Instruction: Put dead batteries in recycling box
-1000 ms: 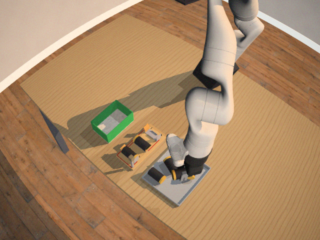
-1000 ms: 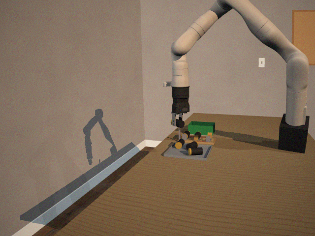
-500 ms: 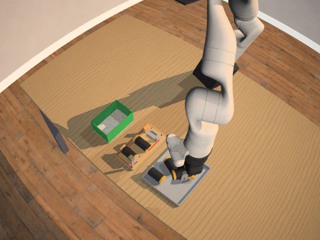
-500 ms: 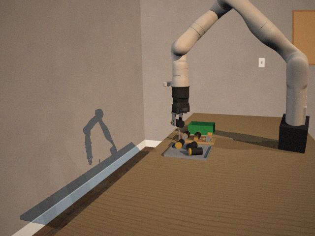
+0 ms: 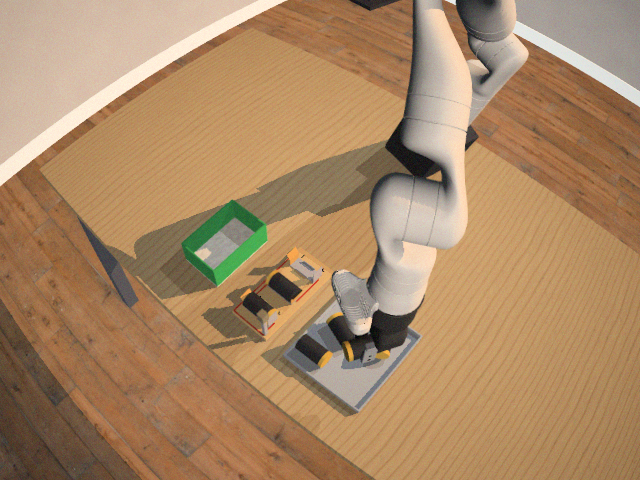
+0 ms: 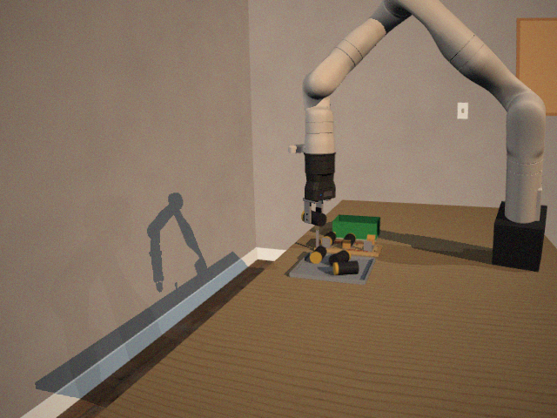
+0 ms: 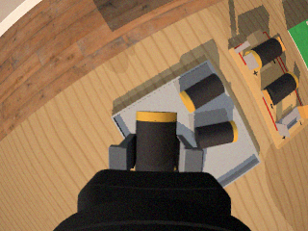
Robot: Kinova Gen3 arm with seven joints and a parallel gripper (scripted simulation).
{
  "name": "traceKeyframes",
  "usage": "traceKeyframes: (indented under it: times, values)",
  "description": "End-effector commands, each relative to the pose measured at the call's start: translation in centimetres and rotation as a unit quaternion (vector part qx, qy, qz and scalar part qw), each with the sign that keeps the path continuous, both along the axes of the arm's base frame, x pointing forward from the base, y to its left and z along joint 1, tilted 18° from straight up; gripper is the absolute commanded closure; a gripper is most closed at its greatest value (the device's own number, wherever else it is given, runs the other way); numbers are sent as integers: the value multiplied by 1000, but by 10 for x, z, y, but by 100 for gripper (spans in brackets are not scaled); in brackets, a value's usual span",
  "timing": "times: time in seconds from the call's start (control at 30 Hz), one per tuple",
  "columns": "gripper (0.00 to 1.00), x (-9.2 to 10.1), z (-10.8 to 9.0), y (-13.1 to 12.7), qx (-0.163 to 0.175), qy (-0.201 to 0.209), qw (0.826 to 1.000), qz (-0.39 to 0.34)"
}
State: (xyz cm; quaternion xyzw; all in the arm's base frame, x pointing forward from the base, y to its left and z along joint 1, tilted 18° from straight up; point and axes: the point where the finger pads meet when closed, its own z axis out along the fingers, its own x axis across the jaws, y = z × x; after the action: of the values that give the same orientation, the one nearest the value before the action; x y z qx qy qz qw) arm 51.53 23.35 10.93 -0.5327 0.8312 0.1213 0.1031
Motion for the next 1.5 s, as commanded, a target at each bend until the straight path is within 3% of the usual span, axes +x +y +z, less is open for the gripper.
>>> traceKeyframes:
  times: [0.0, 1.03, 1.47]
  values:
    - [43, 1, 1, -1, 0, -3, 1000, 5]
    - [43, 1, 1, -1, -6, -48, 988, 144]
    - [43, 1, 1, -1, -11, -80, 967, 241]
